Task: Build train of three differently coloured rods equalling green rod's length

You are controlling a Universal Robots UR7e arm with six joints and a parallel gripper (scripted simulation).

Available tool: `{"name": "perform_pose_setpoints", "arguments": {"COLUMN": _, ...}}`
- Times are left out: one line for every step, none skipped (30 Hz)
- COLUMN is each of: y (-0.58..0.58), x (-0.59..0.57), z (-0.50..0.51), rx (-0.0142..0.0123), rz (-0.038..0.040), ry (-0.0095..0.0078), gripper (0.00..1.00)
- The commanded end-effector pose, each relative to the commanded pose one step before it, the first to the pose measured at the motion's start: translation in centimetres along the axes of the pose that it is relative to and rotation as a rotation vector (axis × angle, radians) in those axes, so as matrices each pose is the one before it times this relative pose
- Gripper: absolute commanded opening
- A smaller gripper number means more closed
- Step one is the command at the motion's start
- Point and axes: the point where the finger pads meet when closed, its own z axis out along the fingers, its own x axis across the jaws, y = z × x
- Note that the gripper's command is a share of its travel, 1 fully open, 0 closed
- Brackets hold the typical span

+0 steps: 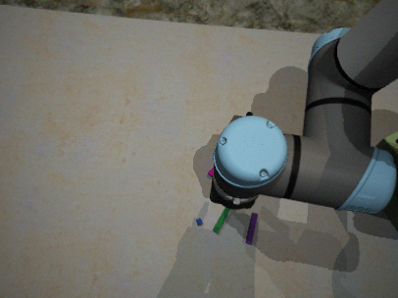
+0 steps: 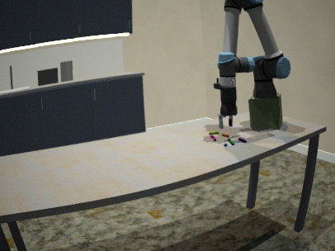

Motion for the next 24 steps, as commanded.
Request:
{"name": "perform_pose_setpoints", "arguments": {"y": 0.056, "x": -0.036, "z": -0.041, "rx": -0.00014, "rz": 0.06551, "ry": -0.00129, "gripper": 1.0}}
{"name": "perform_pose_setpoints", "arguments": {"y": 0.016, "x": 0.002, "z": -0.003, "rx": 0.0, "rz": 0.01722, "ry": 0.0, "gripper": 1.0}}
{"name": "perform_pose_setpoints", "arguments": {"y": 0.018, "x": 0.003, "z": -0.003, "rx": 0.0, "rz": 0.01838, "ry": 0.0, "gripper": 1.0}}
{"name": "perform_pose_setpoints", "arguments": {"y": 0.02, "x": 0.003, "z": -0.003, "rx": 0.0, "rz": 0.01955, "ry": 0.0, "gripper": 1.0}}
{"name": "perform_pose_setpoints", "arguments": {"y": 0.022, "x": 0.004, "z": -0.003, "rx": 0.0, "rz": 0.02072, "ry": 0.0, "gripper": 1.0}}
{"name": "perform_pose_setpoints", "arguments": {"y": 0.024, "x": 0.004, "z": -0.003, "rx": -0.00001, "rz": 0.02188, "ry": 0.0, "gripper": 1.0}}
{"name": "perform_pose_setpoints", "arguments": {"y": 0.027, "x": 0.005, "z": -0.004, "rx": -0.00001, "rz": 0.02304, "ry": 0.0, "gripper": 1.0}}
{"name": "perform_pose_setpoints", "arguments": {"y": 0.029, "x": 0.006, "z": -0.004, "rx": -0.00001, "rz": 0.02419, "ry": 0.0, "gripper": 1.0}}
{"name": "perform_pose_setpoints", "arguments": {"y": 0.032, "x": 0.007, "z": -0.004, "rx": -0.00001, "rz": 0.02533, "ry": 0.0, "gripper": 1.0}}
{"name": "perform_pose_setpoints", "arguments": {"y": 0.035, "x": 0.009, "z": -0.004, "rx": -0.00001, "rz": 0.02645, "ry": 0.0, "gripper": 1.0}}
{"name": "perform_pose_setpoints", "arguments": {"y": 0.038, "x": 0.01, "z": -0.005, "rx": -0.00001, "rz": 0.02756, "ry": 0.0, "gripper": 1.0}}
{"name": "perform_pose_setpoints", "arguments": {"y": 0.0, "x": 0.0, "z": 0.0, "rx": 0.0, "rz": 0.0, "ry": 0.0, "gripper": 1.0}}
{"name": "perform_pose_setpoints", "arguments": {"y": 0.0, "x": 0.0, "z": 0.0, "rx": 0.0, "rz": 0.0, "ry": 0.0, "gripper": 1.0}}
{"name": "perform_pose_setpoints", "arguments": {"y": 0.042, "x": 0.011, "z": -0.005, "rx": -0.00001, "rz": 0.02865, "ry": 0.0, "gripper": 1.0}}
{"name": "perform_pose_setpoints", "arguments": {"y": 0.045, "x": 0.013, "z": -0.005, "rx": -0.00001, "rz": 0.02971, "ry": 0.0, "gripper": 1.0}}
{"name": "perform_pose_setpoints", "arguments": {"y": 0.049, "x": 0.015, "z": -0.005, "rx": -0.00001, "rz": 0.03075, "ry": 0.0, "gripper": 1.0}}
{"name": "perform_pose_setpoints", "arguments": {"y": 0.052, "x": 0.017, "z": -0.006, "rx": -0.00001, "rz": 0.03177, "ry": 0.0, "gripper": 1.0}}
{"name": "perform_pose_setpoints", "arguments": {"y": 0.056, "x": 0.02, "z": -0.006, "rx": -0.00001, "rz": 0.03276, "ry": 0.0, "gripper": 1.0}}
{"name": "perform_pose_setpoints", "arguments": {"y": 0.06, "x": 0.022, "z": -0.006, "rx": -0.00001, "rz": 0.03371, "ry": 0.0, "gripper": 1.0}}
{"name": "perform_pose_setpoints", "arguments": {"y": 0.062, "x": 0.024, "z": -0.006, "rx": -0.00001, "rz": 0.03353, "ry": 0.0, "gripper": 1.0}}
{"name": "perform_pose_setpoints", "arguments": {"y": 0.052, "x": 0.022, "z": -0.005, "rx": -0.00001, "rz": 0.02768, "ry": 0.0, "gripper": 1.0}}
{"name": "perform_pose_setpoints", "arguments": {"y": 0.057, "x": 0.024, "z": -0.005, "rx": -0.00001, "rz": 0.02926, "ry": 0.0, "gripper": 1.0}}
{"name": "perform_pose_setpoints", "arguments": {"y": 0.06, "x": 0.027, "z": -0.006, "rx": -0.00001, "rz": 0.03004, "ry": 0.0, "gripper": 1.0}}
{"name": "perform_pose_setpoints", "arguments": {"y": 0.061, "x": 0.029, "z": -0.006, "rx": -0.00001, "rz": 0.02985, "ry": 0.0, "gripper": 1.0}}
